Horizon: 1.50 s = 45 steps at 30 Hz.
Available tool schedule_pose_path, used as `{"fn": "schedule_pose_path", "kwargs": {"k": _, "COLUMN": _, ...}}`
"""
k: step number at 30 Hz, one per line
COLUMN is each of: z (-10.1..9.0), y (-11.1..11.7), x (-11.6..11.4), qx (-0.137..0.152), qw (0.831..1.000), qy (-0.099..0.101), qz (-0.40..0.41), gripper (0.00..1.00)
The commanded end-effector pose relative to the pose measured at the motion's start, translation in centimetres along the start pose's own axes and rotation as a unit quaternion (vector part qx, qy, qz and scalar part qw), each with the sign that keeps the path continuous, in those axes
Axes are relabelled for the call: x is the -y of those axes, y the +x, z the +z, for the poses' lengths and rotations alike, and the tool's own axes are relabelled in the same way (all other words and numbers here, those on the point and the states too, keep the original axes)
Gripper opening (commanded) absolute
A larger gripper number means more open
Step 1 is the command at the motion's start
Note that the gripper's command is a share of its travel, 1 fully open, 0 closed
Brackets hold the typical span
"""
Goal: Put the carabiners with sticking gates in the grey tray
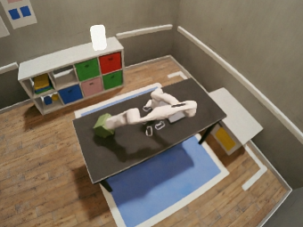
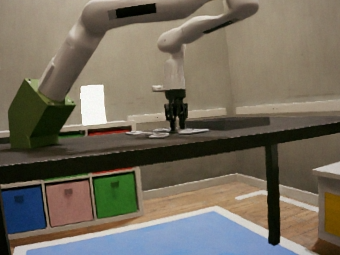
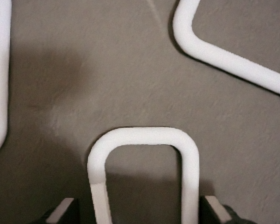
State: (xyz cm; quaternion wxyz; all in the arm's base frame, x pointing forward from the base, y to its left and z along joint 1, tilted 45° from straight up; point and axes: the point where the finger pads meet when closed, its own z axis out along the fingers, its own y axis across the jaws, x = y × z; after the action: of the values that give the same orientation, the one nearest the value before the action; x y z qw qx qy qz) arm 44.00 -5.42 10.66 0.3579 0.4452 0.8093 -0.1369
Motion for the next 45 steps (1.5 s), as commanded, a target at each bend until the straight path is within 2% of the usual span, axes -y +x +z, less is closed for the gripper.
{"fn": "schedule_pose_path", "kwargs": {"k": 1, "z": -0.05, "y": -0.01, "x": -0.05, "qx": 0.000, "qw": 1.000, "qy": -0.001, "qz": 0.000, "gripper": 0.71}}
{"fn": "schedule_pose_path", "kwargs": {"k": 17, "z": -0.05, "y": -0.01, "x": -0.05, "qx": 0.000, "qw": 1.000, "qy": -0.001, "qz": 0.000, "gripper": 0.71}}
{"fn": "schedule_pose_path", "kwargs": {"k": 18, "z": -0.10, "y": 0.00, "x": -0.10, "qx": 0.000, "qw": 1.000, "qy": -0.001, "qz": 0.000, "gripper": 0.67}}
{"fn": "schedule_pose_path", "kwargs": {"k": 34, "z": -0.10, "y": 0.00, "x": -0.10, "qx": 0.000, "qw": 1.000, "qy": -0.001, "qz": 0.000, "gripper": 0.67}}
{"fn": "schedule_pose_path", "kwargs": {"k": 35, "z": -0.17, "y": 0.01, "x": -0.18, "qx": 0.000, "qw": 1.000, "qy": -0.003, "qz": 0.000, "gripper": 0.63}}
{"fn": "schedule_pose_path", "kwargs": {"k": 45, "z": -0.17, "y": 0.01, "x": -0.18, "qx": 0.000, "qw": 1.000, "qy": -0.003, "qz": 0.000, "gripper": 0.63}}
